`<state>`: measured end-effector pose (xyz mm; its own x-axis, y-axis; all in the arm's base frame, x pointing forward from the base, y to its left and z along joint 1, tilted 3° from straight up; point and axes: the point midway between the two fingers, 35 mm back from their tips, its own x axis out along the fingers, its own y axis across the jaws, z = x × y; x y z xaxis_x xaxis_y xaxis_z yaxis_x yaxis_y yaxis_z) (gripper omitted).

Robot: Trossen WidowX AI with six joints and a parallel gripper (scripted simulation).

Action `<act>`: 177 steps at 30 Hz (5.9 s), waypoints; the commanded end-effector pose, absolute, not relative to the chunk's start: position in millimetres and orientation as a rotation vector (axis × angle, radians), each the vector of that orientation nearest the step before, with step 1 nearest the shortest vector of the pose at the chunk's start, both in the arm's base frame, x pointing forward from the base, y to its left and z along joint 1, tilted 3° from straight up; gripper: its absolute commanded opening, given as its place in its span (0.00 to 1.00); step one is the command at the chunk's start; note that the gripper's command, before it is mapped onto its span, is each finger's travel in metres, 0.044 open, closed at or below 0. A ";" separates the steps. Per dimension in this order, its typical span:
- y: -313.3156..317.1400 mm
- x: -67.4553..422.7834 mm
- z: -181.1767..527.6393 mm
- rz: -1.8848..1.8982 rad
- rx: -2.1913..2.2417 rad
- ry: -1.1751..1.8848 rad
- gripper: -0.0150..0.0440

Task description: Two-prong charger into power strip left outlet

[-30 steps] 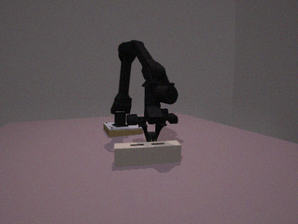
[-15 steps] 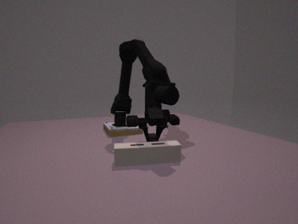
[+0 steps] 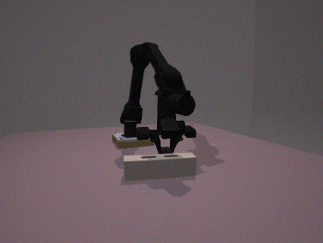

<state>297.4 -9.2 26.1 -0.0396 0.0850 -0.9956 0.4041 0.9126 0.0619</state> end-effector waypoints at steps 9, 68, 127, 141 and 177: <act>-15.7 307.5 24.1 -0.270 0.383 1.602 0.25; -19.3 315.2 24.5 -0.270 0.383 1.602 0.25; -24.4 327.1 24.6 -0.270 0.383 1.601 0.25; -25.4 329.5 25.0 -0.270 0.383 1.600 0.25; -31.0 342.7 25.1 -0.270 0.383 1.599 0.25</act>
<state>330.9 -26.2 25.0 -0.0679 0.0913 -0.9935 0.4030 0.9135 0.0564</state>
